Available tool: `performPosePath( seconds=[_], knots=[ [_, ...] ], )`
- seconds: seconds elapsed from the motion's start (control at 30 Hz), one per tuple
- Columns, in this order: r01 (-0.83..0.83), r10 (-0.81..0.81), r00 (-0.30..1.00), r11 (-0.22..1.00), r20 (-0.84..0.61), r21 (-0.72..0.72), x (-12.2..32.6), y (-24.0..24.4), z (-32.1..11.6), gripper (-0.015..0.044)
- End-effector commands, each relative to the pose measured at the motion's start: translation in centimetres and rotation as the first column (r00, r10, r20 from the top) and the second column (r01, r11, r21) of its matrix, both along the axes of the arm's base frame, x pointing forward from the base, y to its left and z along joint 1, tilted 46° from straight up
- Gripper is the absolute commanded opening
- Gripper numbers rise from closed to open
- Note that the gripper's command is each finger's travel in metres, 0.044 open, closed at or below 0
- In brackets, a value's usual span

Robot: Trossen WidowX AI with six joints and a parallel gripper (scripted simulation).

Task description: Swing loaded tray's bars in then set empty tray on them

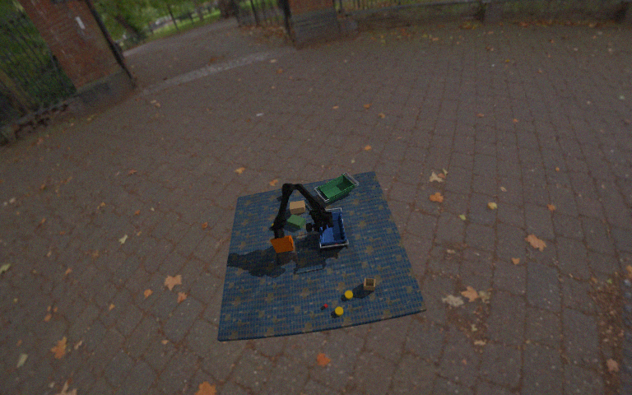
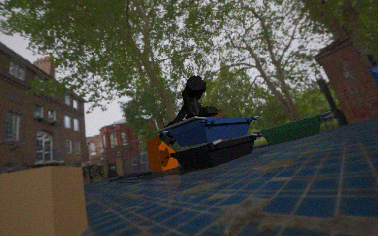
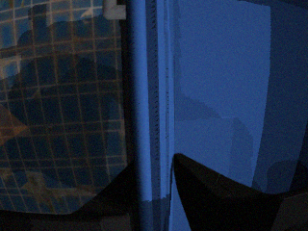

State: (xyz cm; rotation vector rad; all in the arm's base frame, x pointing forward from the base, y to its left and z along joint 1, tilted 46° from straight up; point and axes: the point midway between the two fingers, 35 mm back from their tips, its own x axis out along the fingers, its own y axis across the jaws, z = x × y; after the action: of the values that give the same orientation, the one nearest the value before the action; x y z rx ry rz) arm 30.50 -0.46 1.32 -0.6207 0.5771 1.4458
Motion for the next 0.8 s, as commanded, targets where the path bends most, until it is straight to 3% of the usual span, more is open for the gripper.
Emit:
performPosePath(
  seconds=[0.0,0.67,0.77],
  knots=[
    [-0.016,0.016,0.999,1.0,-0.032,0.003,-0.75,0.65,-0.39,0.0],
    [-0.016,0.016,0.999,1.0,-0.032,0.003,-0.75,0.65,-0.39,0.0],
    [-0.016,0.016,0.999,1.0,-0.032,0.003,-0.75,0.65,-0.39,0.0044]
  ],
)
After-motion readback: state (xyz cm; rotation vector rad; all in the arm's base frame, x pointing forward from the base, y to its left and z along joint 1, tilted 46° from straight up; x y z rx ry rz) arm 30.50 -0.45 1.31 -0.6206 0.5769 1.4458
